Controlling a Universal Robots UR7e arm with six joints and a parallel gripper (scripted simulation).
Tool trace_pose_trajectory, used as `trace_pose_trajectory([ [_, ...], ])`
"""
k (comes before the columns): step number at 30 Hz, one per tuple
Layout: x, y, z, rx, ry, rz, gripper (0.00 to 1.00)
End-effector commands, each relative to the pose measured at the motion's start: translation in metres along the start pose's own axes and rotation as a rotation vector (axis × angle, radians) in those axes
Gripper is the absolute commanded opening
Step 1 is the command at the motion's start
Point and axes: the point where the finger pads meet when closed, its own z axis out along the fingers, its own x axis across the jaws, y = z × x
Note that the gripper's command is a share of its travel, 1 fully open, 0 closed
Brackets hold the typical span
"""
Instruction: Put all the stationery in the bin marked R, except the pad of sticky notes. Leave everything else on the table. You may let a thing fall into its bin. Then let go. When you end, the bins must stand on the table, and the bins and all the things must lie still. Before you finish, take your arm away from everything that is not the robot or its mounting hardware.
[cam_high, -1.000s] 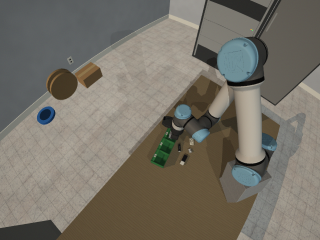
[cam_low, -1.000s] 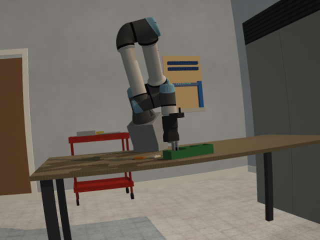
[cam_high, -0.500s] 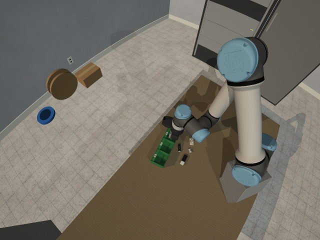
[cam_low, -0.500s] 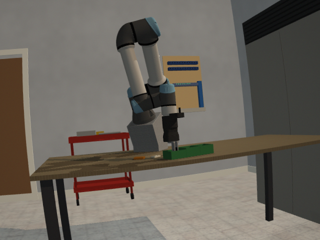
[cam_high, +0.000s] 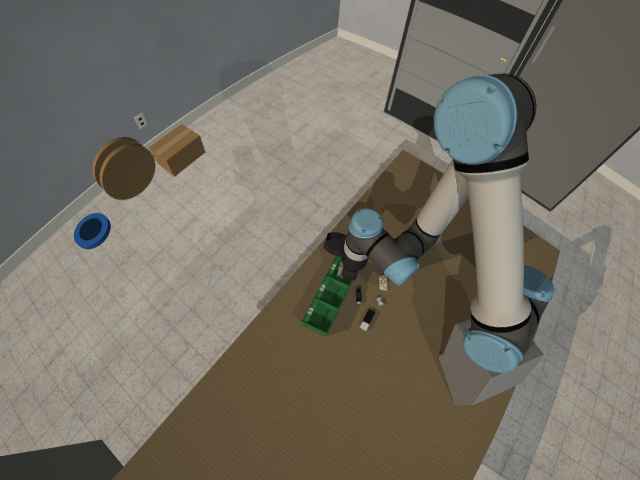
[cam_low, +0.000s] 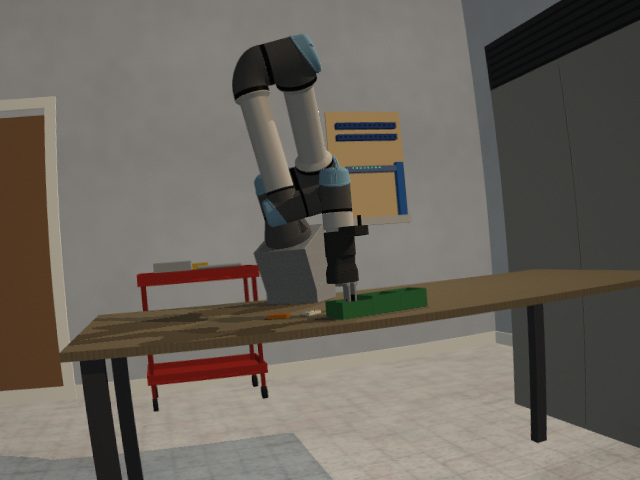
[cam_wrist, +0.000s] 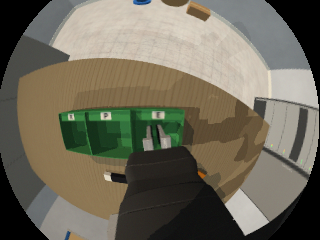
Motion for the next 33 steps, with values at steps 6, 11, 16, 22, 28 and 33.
trace_pose_trajectory([
  [6, 0.000, 0.000, 0.000, 0.001, 0.001, 0.000, 0.31],
  [11, 0.000, 0.000, -0.004, 0.001, 0.001, 0.000, 0.31],
  [16, 0.000, 0.000, -0.011, 0.002, 0.001, 0.000, 0.31],
  [22, 0.000, 0.000, -0.016, 0.002, 0.001, 0.000, 0.31],
  [28, 0.000, 0.000, -0.024, 0.002, 0.001, 0.000, 0.31],
  [33, 0.000, 0.000, -0.034, 0.002, 0.001, 0.000, 0.31],
])
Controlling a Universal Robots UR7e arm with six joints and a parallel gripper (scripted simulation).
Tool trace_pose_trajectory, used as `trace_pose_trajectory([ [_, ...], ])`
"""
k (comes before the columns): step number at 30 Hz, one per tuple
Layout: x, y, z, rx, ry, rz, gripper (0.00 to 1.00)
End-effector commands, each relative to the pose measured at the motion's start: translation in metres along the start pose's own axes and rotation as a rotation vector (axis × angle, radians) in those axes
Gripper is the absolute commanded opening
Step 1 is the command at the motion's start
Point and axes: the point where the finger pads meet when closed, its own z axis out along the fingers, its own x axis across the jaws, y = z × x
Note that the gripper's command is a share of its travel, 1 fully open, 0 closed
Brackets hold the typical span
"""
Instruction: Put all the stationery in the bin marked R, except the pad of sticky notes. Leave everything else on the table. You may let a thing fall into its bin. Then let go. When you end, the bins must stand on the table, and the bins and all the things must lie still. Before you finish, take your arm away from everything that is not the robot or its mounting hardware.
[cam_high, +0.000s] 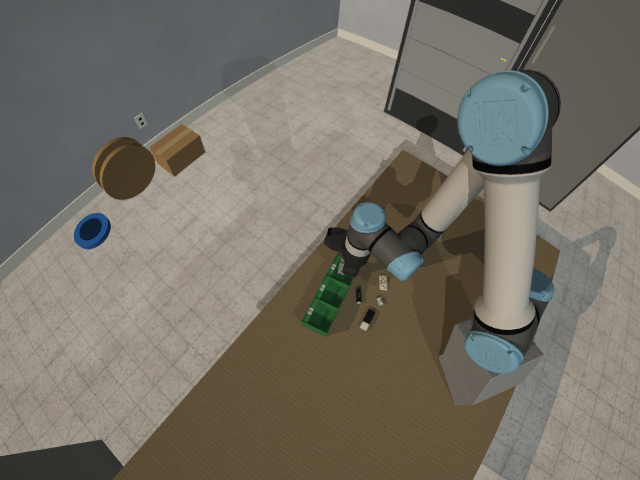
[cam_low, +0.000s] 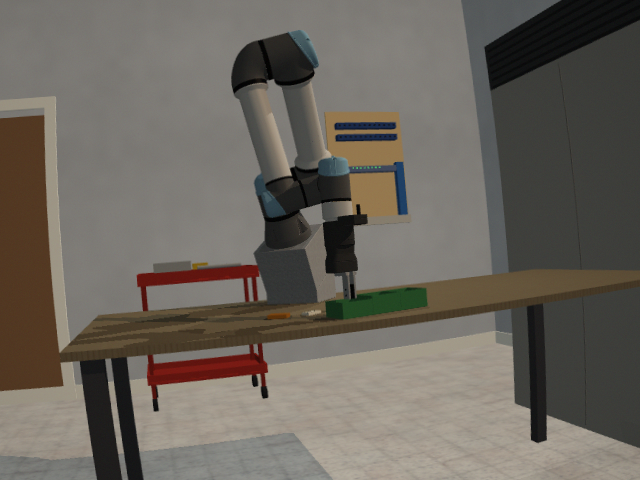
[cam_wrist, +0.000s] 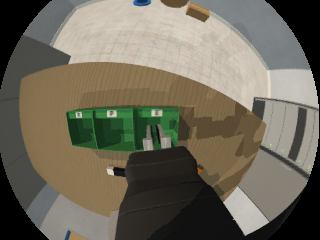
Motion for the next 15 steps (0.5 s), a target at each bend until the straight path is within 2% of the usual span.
trace_pose_trajectory([
  [1, 0.000, 0.000, -0.012, 0.001, 0.000, 0.000, 0.31],
  [3, 0.000, 0.000, -0.012, 0.001, 0.000, 0.000, 0.31],
  [9, 0.000, 0.000, -0.034, 0.001, 0.000, 0.000, 0.31],
  [15, -0.005, -0.001, -0.034, 0.001, 0.000, 0.000, 0.31],
])
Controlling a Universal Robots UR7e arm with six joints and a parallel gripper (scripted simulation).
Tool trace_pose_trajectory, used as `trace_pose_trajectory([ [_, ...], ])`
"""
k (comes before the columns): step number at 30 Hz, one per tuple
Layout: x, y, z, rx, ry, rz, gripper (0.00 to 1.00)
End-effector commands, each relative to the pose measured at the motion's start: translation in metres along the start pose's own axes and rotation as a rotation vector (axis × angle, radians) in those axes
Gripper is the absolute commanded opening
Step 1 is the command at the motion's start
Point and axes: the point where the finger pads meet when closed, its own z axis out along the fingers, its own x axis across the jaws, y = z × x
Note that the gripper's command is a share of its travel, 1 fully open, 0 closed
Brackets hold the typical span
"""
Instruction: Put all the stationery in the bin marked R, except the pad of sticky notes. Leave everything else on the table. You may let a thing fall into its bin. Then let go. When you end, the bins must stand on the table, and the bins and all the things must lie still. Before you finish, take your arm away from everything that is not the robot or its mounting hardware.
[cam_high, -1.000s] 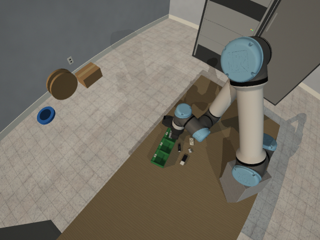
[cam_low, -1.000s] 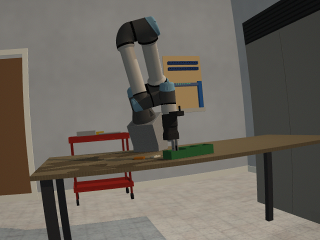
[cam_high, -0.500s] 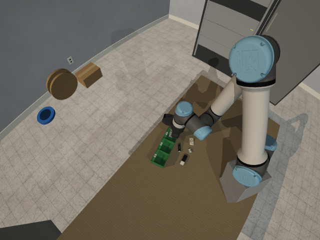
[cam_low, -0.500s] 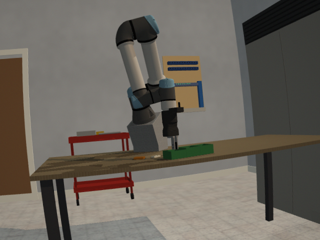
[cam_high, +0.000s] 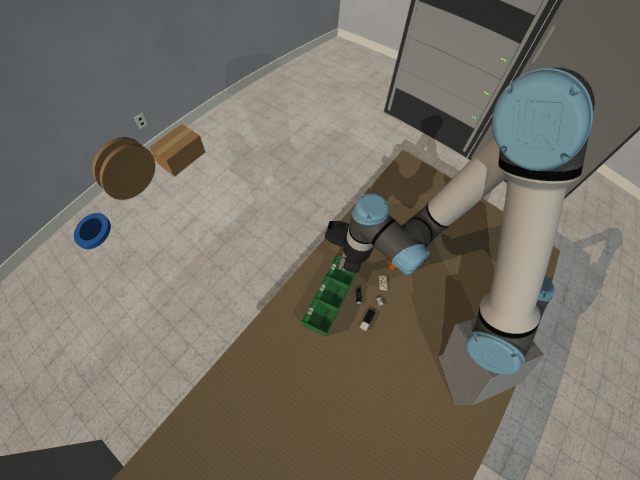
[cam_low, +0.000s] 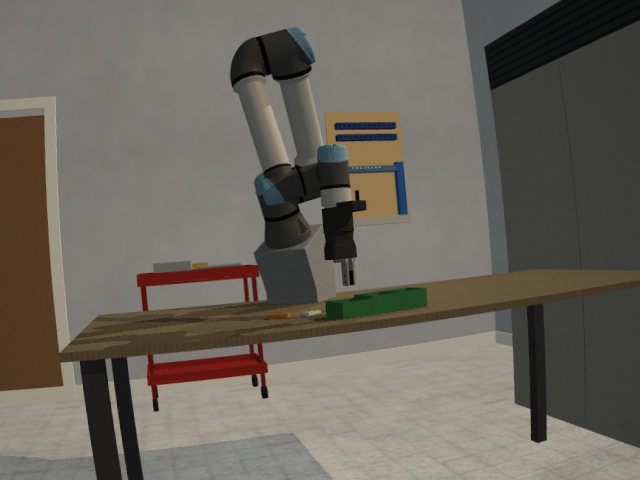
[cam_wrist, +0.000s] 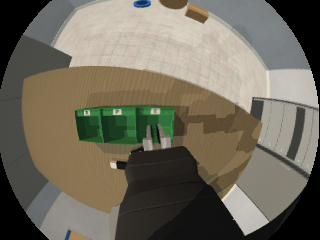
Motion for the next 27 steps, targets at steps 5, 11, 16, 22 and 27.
trace_pose_trajectory([
  [5, -0.020, -0.002, -0.001, -0.001, -0.001, 0.000, 0.31],
  [11, -0.050, -0.005, -0.002, -0.001, -0.001, 0.000, 0.31],
  [16, -0.075, -0.008, -0.002, -0.001, -0.001, 0.000, 0.31],
  [22, -0.083, -0.009, -0.002, -0.001, -0.001, 0.000, 0.31],
  [27, -0.083, -0.009, 0.006, -0.001, -0.001, 0.000, 0.31],
])
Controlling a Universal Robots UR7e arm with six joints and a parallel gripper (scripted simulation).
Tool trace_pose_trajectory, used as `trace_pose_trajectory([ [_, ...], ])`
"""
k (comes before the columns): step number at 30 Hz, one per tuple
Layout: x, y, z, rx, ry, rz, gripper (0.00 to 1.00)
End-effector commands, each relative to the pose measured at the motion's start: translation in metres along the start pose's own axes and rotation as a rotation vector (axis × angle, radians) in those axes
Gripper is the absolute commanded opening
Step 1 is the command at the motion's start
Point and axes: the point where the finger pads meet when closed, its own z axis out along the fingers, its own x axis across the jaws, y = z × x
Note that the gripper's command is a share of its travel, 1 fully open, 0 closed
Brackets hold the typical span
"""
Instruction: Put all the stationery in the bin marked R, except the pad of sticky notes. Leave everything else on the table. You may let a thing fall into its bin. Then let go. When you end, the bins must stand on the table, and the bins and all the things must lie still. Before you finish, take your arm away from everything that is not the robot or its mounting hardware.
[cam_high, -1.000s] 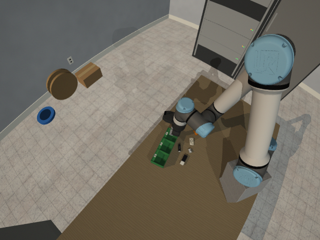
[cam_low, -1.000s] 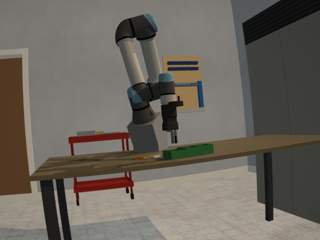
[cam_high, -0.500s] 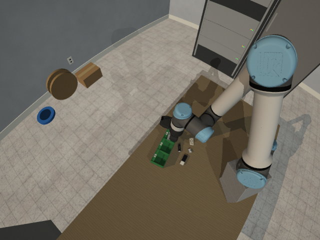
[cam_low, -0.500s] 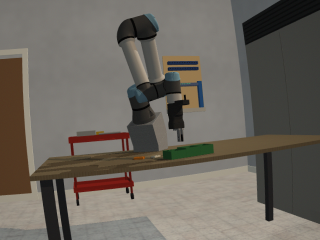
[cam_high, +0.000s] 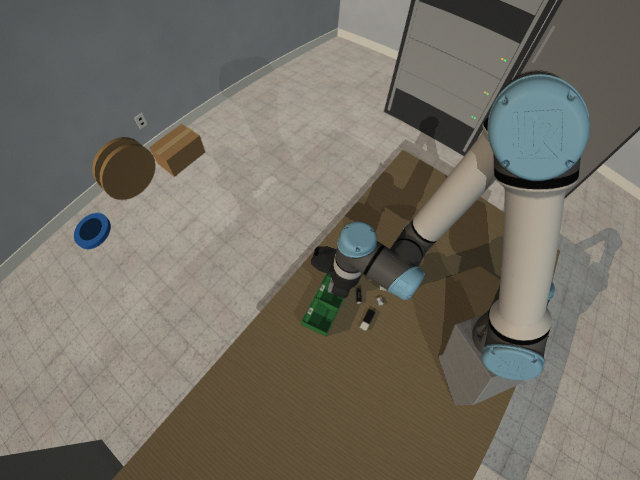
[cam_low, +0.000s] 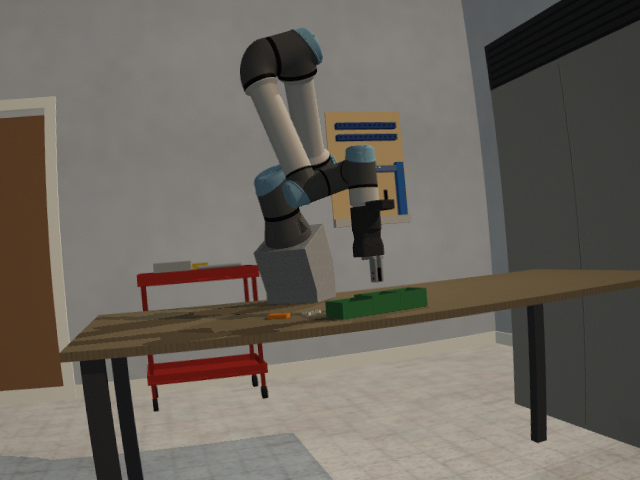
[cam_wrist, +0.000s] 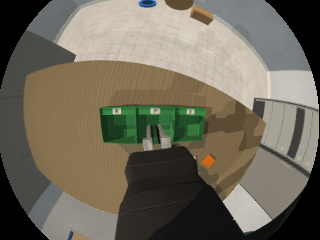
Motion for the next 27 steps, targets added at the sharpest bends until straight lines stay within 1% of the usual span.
trace_pose_trajectory([
  [1, 0.000, 0.000, 0.009, 0.000, 0.001, 0.001, 0.31],
  [10, 0.000, 0.000, 0.033, 0.000, 0.001, 0.001, 0.31],
  [12, 0.000, 0.000, 0.033, 0.000, 0.001, 0.001, 0.31],
  [21, 0.000, 0.000, 0.057, 0.000, 0.001, 0.001, 0.31],
  [27, 0.000, 0.000, 0.058, 0.000, 0.001, 0.001, 0.31],
])
